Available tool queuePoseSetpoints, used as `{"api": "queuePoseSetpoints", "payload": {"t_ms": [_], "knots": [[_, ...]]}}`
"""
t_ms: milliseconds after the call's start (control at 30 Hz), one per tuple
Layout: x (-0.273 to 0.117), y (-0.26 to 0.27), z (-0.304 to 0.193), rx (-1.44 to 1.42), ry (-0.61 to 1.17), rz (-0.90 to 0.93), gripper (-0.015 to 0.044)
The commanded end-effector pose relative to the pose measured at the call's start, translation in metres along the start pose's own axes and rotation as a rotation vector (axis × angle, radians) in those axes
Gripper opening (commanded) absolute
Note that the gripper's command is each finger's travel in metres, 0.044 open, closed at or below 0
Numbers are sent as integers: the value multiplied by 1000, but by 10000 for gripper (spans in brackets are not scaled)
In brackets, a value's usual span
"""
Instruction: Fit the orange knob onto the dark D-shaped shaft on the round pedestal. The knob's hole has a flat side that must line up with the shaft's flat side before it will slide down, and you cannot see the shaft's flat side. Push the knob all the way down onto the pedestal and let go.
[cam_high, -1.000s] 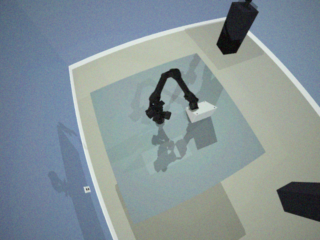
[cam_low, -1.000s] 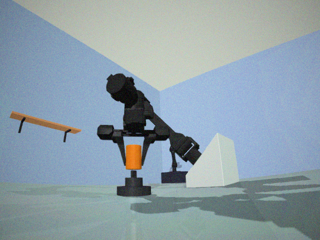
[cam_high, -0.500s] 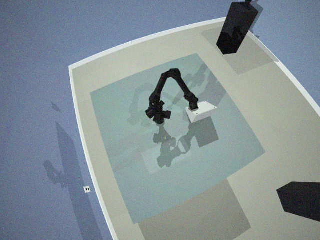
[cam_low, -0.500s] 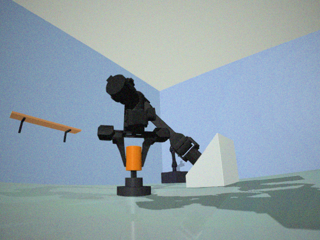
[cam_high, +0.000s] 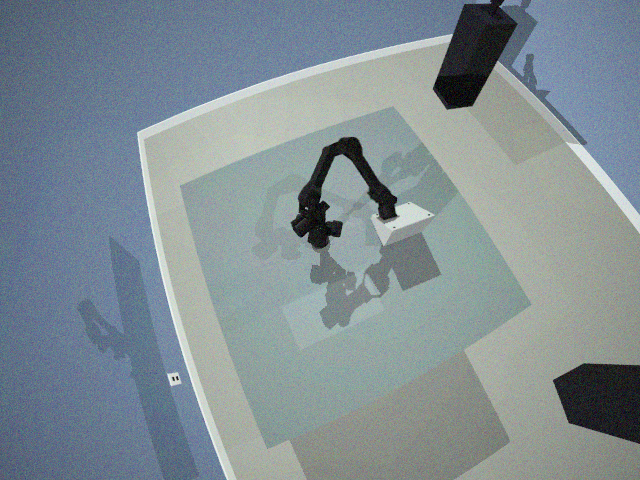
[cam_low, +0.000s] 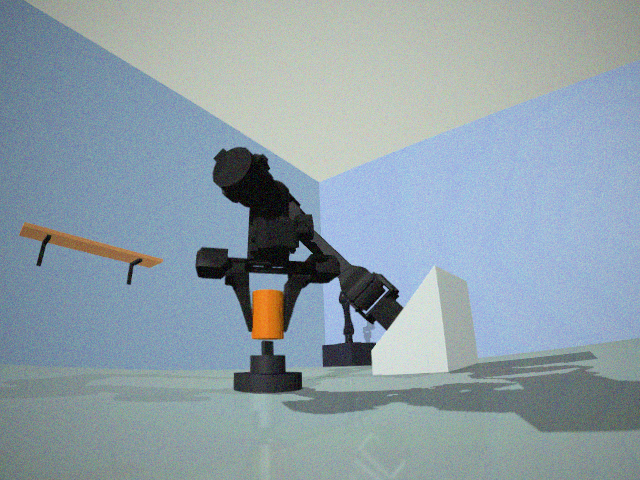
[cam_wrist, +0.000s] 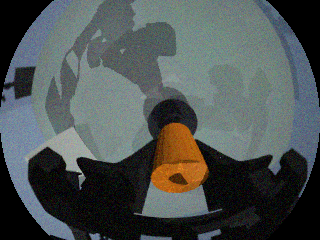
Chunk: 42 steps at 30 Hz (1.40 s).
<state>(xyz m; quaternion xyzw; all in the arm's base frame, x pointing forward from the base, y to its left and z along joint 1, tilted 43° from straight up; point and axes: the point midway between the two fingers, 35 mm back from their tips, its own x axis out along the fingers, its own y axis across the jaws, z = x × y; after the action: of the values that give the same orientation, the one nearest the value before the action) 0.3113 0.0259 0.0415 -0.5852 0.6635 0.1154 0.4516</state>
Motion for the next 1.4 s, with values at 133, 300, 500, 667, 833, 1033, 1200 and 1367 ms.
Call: {"api": "queuePoseSetpoints", "payload": {"t_ms": [133, 300, 500, 667, 833, 1033, 1200, 1367], "knots": [[1, 0, 0, -175, 0, -2, 0], [3, 0, 0, -175, 0, -2, 0], [3, 0, 0, -175, 0, -2, 0], [3, 0, 0, -175, 0, -2, 0], [3, 0, 0, -175, 0, -2, 0], [2, -1, 0, -175, 0, -2, 0], [-1, -1, 0, -184, 0, -2, 0], [0, -1, 0, -343, 0, -2, 0]]}}
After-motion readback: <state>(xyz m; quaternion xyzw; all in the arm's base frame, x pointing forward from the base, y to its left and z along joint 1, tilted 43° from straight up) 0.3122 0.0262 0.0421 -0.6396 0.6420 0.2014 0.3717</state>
